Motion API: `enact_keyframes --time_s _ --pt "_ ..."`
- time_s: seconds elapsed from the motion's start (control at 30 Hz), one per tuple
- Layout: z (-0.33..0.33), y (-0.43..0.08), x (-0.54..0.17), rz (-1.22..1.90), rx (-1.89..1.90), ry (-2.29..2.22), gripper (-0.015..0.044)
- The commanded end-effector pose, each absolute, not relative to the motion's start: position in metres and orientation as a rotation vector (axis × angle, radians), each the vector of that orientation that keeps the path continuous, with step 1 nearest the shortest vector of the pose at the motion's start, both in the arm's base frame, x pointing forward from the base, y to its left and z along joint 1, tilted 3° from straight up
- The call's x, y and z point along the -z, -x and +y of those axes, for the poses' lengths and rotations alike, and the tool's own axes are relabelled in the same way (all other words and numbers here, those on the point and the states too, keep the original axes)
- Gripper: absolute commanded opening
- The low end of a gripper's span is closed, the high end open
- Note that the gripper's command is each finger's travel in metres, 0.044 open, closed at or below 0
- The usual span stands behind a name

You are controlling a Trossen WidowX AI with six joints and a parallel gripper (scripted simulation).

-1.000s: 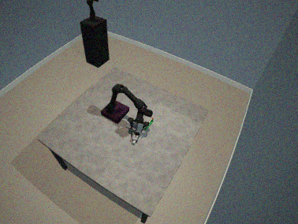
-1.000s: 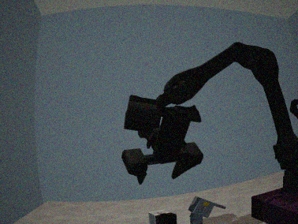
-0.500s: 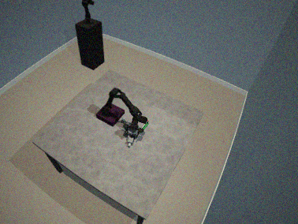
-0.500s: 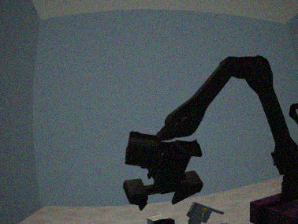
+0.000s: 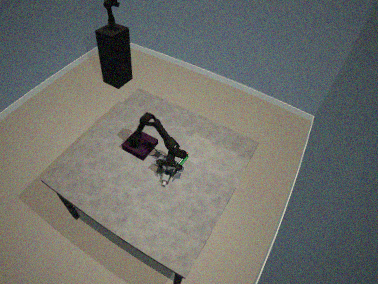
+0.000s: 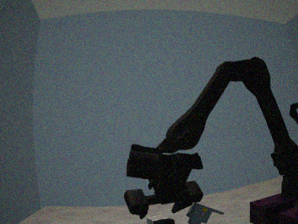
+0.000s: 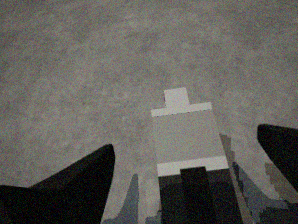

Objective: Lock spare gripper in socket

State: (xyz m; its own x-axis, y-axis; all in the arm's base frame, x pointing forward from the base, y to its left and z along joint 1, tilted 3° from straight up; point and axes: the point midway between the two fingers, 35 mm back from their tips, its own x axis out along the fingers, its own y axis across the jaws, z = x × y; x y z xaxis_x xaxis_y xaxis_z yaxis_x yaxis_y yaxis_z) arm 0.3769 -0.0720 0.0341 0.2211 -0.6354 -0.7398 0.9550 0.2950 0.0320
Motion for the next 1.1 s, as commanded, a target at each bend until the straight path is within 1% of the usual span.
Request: enact_keyframes --time_s 0.0,0.93,1.07 --pt "-0.072 -0.377 -0.026 0.693 1.183 -0.554 0.044" --pt "-0.071 -0.374 0.014 0.694 1.183 -0.553 0.044" --pt "-0.071 -0.374 0.014 0.694 1.183 -0.553 0.0335"
